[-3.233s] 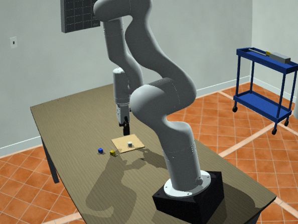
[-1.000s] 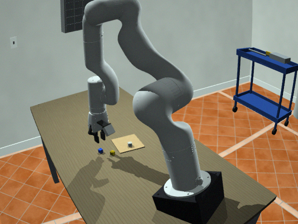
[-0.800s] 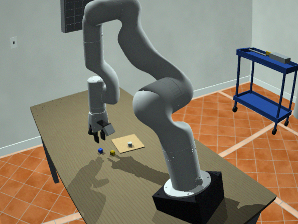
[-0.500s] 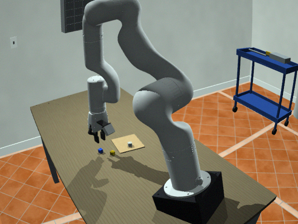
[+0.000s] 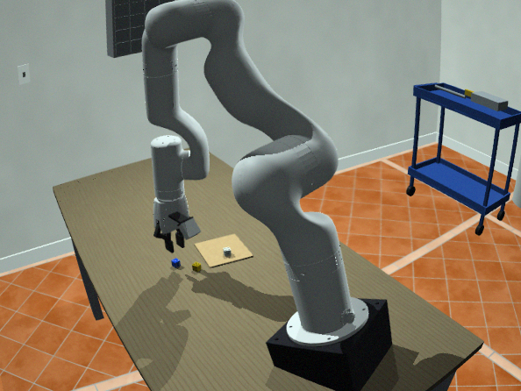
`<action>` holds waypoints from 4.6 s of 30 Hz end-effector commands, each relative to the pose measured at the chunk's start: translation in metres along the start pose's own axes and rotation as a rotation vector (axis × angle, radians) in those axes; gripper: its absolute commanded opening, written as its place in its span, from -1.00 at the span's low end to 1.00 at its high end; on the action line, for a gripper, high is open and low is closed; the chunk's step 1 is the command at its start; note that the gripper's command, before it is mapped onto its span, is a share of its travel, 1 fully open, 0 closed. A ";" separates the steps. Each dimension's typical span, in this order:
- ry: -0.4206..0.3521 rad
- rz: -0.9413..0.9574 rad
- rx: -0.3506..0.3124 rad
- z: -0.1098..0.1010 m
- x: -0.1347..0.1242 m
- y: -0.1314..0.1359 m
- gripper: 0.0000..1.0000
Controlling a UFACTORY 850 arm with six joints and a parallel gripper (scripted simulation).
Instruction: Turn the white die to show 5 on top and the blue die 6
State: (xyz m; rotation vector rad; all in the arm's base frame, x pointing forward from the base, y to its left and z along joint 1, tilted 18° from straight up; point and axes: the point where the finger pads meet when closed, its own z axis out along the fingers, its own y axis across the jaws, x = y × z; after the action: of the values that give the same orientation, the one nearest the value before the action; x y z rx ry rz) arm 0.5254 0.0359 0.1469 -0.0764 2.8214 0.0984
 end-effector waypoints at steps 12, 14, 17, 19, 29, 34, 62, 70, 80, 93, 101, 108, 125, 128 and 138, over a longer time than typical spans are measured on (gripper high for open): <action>0.015 0.001 0.010 0.019 -0.001 0.000 -0.28; 0.015 0.001 0.010 0.022 -0.001 0.000 -0.28; 0.015 0.001 0.010 0.026 -0.001 0.000 -0.28; 0.015 0.001 0.010 0.028 -0.001 0.000 -0.28; 0.015 0.001 0.010 0.035 -0.001 0.000 -0.28; 0.015 0.001 0.010 0.038 -0.001 0.001 -0.28; 0.015 0.001 0.010 0.040 -0.001 0.001 -0.28; 0.015 0.001 0.010 0.040 -0.001 0.001 -0.28; 0.015 0.001 0.010 0.040 -0.001 0.001 -0.28; 0.015 0.001 0.010 0.040 -0.002 0.001 -0.28; 0.015 0.001 0.010 0.040 -0.002 0.001 -0.28; 0.015 0.001 0.010 0.040 -0.002 0.001 -0.28; 0.015 0.001 0.010 0.040 -0.002 0.001 -0.28; 0.015 0.001 0.010 0.040 -0.002 0.001 -0.28; 0.015 0.001 0.010 0.040 -0.002 0.001 -0.28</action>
State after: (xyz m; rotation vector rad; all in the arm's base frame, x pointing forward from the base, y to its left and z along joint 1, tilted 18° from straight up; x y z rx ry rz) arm 0.5392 0.0396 0.1091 -0.0746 2.8386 0.0845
